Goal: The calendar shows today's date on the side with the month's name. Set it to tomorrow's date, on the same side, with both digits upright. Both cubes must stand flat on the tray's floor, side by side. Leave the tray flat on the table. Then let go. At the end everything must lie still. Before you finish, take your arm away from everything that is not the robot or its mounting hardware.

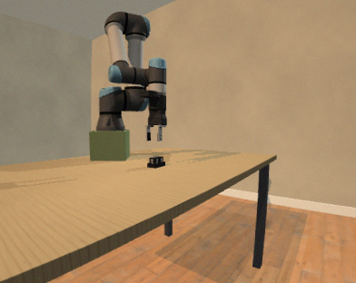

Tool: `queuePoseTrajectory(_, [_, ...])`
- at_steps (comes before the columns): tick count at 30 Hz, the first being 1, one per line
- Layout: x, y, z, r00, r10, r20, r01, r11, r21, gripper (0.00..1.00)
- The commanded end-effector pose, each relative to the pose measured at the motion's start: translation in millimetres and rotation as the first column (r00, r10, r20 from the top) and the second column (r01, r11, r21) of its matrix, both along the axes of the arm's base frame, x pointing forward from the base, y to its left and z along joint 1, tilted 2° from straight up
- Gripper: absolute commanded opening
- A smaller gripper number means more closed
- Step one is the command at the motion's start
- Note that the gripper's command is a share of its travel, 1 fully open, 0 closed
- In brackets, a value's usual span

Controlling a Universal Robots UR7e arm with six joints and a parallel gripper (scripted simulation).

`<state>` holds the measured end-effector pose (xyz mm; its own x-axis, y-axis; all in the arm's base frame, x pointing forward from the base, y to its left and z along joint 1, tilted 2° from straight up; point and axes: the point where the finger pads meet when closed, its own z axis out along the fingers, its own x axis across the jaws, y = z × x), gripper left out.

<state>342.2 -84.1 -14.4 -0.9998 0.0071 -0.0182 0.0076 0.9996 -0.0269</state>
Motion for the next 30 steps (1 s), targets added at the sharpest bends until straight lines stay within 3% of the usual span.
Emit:
queuePoseTrajectory(1, [0.3, 0, 0.3, 1.0, 0.0, 0.001, 0.0, 1.0, 0.0, 1.0])
queuePoseTrajectory(15, [0.3, 0, 3.9, 1.0, 0.0, 0.001, 0.0, 1.0, 0.0, 1.0])
queuePoseTrajectory(30, [-0.6, 1, 51.0, 1.0, 0.0, 0.001, 0.0, 1.0, 0.0, 1.0])
